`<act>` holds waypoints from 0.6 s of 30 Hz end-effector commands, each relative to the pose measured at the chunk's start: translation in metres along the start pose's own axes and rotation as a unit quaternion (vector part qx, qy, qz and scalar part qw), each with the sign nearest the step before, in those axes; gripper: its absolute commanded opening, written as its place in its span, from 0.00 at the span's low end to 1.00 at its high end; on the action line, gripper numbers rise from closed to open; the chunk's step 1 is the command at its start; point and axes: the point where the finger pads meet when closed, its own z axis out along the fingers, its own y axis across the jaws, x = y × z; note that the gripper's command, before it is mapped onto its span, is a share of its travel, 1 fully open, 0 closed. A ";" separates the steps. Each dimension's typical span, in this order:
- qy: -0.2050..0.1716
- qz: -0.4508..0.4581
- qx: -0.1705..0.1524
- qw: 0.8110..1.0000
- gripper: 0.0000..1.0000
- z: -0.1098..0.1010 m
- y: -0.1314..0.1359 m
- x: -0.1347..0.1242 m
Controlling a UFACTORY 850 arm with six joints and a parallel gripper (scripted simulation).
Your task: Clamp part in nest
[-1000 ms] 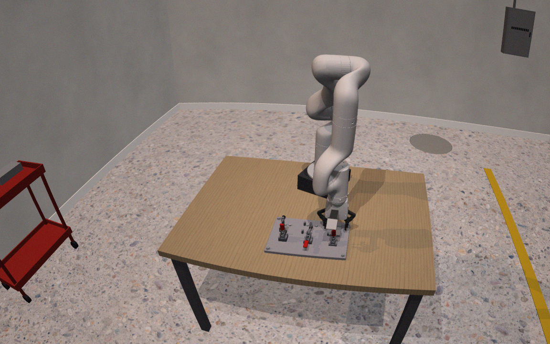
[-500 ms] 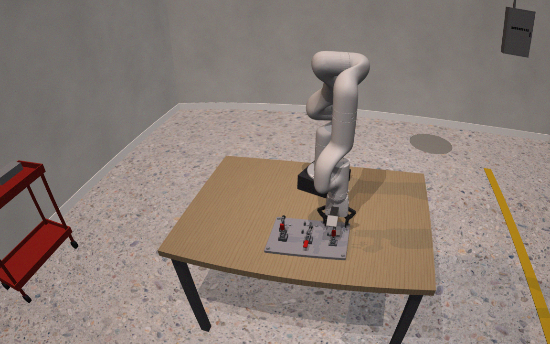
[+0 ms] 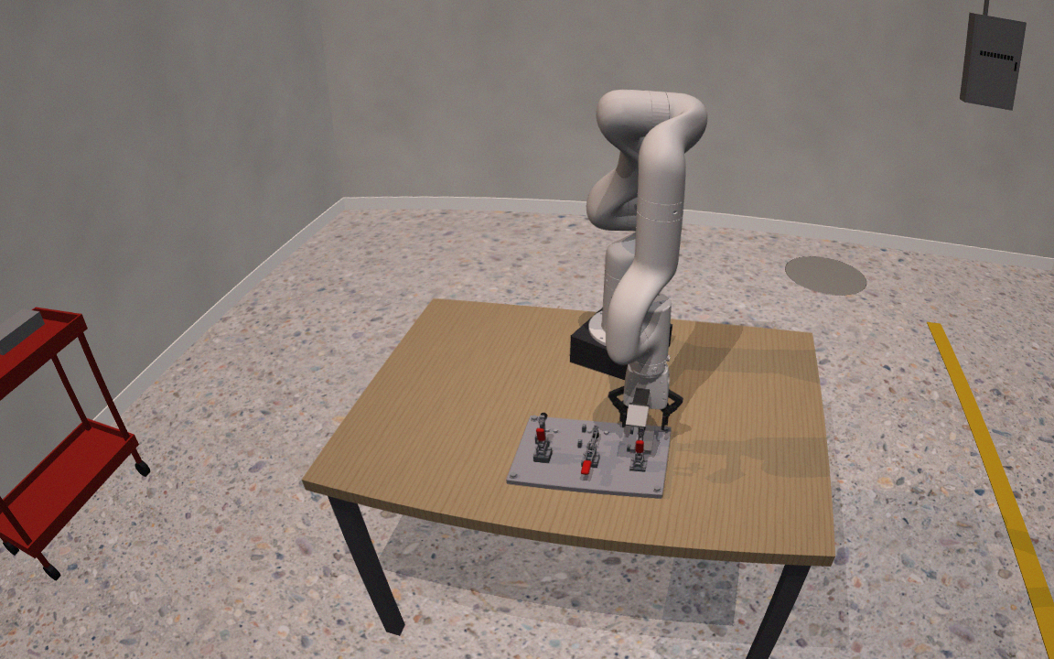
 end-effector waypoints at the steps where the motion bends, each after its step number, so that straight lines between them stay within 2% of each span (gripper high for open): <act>1: -0.008 0.000 0.004 1.000 1.00 -0.006 0.000 0.001; 18: -0.008 0.000 0.004 1.000 1.00 -0.020 0.000 0.001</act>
